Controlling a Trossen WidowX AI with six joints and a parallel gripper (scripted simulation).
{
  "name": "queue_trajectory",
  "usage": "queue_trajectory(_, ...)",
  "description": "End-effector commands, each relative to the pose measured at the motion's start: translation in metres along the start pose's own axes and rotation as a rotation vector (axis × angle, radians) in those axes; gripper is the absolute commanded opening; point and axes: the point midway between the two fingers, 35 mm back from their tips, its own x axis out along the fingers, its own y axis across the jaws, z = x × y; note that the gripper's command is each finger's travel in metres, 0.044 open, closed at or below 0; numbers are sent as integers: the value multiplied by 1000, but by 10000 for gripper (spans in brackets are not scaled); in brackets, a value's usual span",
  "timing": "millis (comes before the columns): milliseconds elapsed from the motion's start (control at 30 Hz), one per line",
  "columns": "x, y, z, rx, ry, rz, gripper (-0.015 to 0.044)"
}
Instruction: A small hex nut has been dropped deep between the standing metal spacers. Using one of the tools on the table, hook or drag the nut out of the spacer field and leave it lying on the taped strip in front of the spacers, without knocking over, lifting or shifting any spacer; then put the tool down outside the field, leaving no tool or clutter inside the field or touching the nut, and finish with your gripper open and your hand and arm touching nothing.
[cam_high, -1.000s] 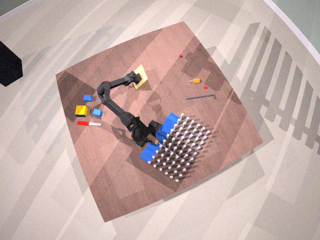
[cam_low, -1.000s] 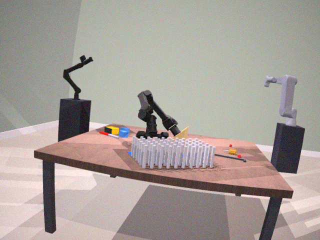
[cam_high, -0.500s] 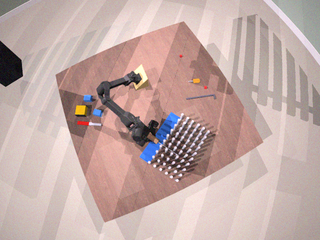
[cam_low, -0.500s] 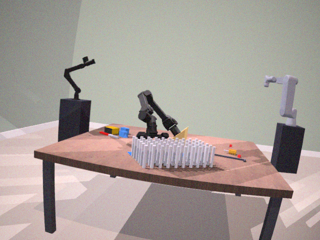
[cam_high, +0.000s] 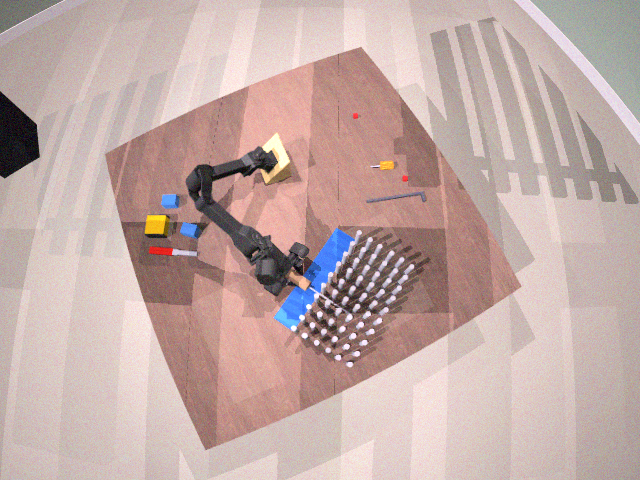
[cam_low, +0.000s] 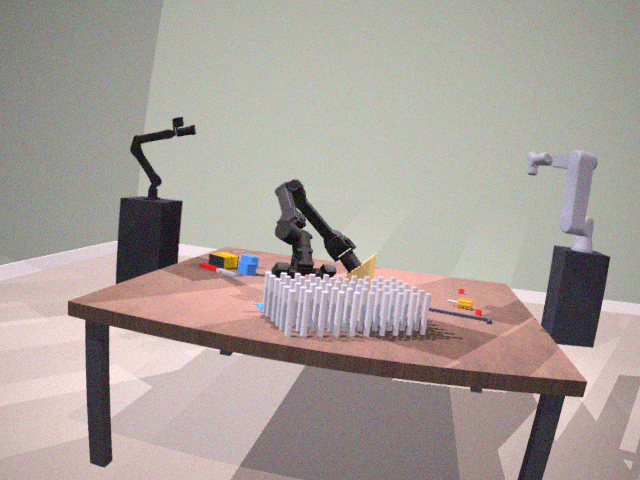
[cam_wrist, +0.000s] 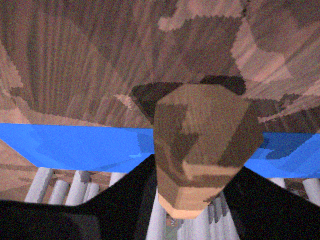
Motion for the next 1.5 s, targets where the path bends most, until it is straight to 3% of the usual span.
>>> queue_trajectory(0, -3, 0, 1, -5, 9, 0, 0)
queue_trajectory(1467, -20, 3, 27, -6, 7, -1, 0)
